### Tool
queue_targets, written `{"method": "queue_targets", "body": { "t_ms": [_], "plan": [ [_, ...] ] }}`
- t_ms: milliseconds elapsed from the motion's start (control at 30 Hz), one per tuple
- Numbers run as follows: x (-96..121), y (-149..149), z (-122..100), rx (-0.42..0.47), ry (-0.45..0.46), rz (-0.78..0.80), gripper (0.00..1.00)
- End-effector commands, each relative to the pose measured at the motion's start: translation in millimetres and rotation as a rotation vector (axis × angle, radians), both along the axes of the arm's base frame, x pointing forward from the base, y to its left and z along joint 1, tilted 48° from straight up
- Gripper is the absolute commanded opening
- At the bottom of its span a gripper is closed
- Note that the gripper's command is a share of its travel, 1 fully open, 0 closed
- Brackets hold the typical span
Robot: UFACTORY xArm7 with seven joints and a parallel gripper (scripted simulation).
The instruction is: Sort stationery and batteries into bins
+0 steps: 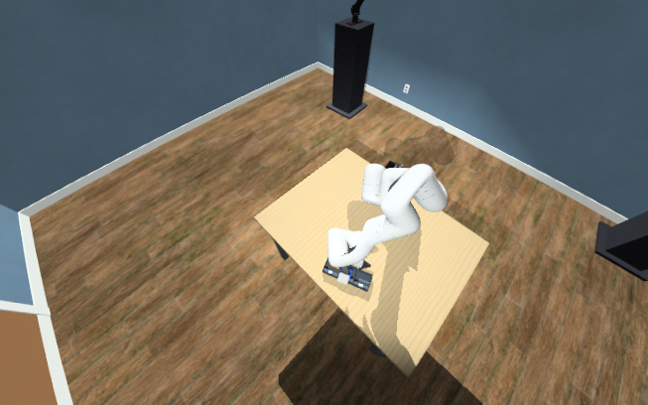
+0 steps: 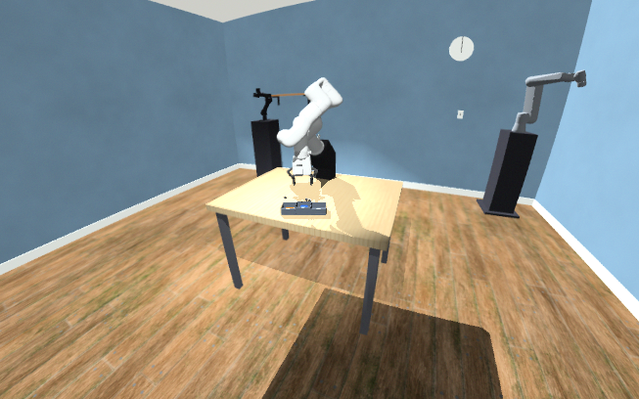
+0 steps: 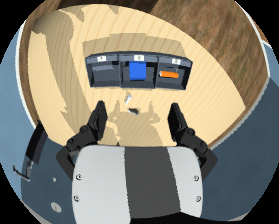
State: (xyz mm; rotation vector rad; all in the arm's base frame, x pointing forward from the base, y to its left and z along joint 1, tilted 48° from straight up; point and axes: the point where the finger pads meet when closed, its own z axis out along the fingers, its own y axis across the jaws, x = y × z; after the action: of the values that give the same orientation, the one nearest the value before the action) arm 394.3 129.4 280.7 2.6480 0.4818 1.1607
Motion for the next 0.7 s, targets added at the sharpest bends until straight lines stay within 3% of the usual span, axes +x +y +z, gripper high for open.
{"method": "queue_targets", "body": {
  "t_ms": [0, 267, 667],
  "plan": [
    [-20.3, 1.6, 18.9, -0.001, 0.000, 0.000, 1.00],
    [-38.1, 3.0, 34.9, -0.001, 0.000, 0.000, 1.00],
    [-38.0, 3.1, 34.9, -0.001, 0.000, 0.000, 1.00]
  ]
}}
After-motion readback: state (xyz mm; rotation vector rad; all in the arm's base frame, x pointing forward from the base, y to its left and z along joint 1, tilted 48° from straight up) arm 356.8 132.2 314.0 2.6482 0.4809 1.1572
